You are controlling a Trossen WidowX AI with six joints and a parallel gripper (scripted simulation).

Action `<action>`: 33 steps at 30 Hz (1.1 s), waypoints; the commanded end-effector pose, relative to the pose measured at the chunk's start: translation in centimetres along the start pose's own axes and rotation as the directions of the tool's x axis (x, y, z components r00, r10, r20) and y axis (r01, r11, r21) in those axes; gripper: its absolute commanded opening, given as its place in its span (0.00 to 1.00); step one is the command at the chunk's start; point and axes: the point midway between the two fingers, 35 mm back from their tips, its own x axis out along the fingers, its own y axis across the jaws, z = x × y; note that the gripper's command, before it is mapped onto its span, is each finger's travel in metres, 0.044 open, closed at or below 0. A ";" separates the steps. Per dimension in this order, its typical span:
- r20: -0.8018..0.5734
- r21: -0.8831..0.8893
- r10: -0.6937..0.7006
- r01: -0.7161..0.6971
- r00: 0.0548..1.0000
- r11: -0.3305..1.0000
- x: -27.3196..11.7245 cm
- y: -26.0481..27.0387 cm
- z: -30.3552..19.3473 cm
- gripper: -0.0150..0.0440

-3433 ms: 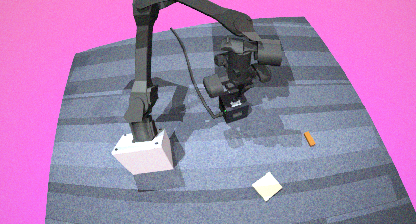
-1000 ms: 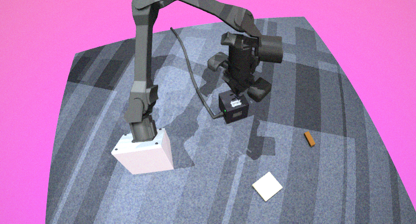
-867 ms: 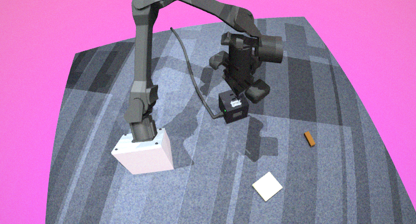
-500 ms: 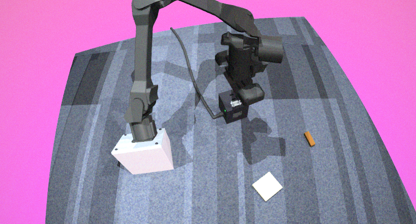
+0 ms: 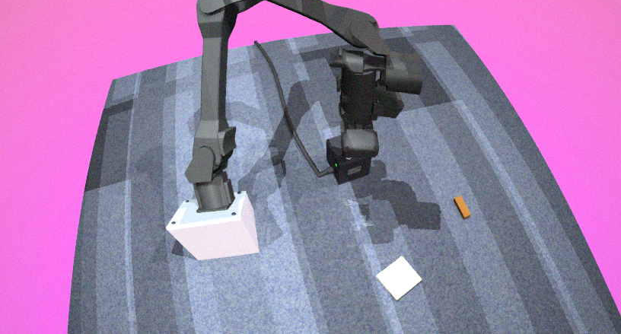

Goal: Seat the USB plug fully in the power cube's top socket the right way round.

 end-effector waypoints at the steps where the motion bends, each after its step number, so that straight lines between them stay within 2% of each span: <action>1: 0.001 0.122 -0.001 0.001 1.000 0.992 0.0 0.0 0.0 0.25; 16: 0.001 0.493 -0.001 0.000 1.000 0.870 0.0 0.0 0.0 0.25; 33: 0.001 0.819 -0.001 0.000 1.000 0.573 0.0 0.0 0.0 0.25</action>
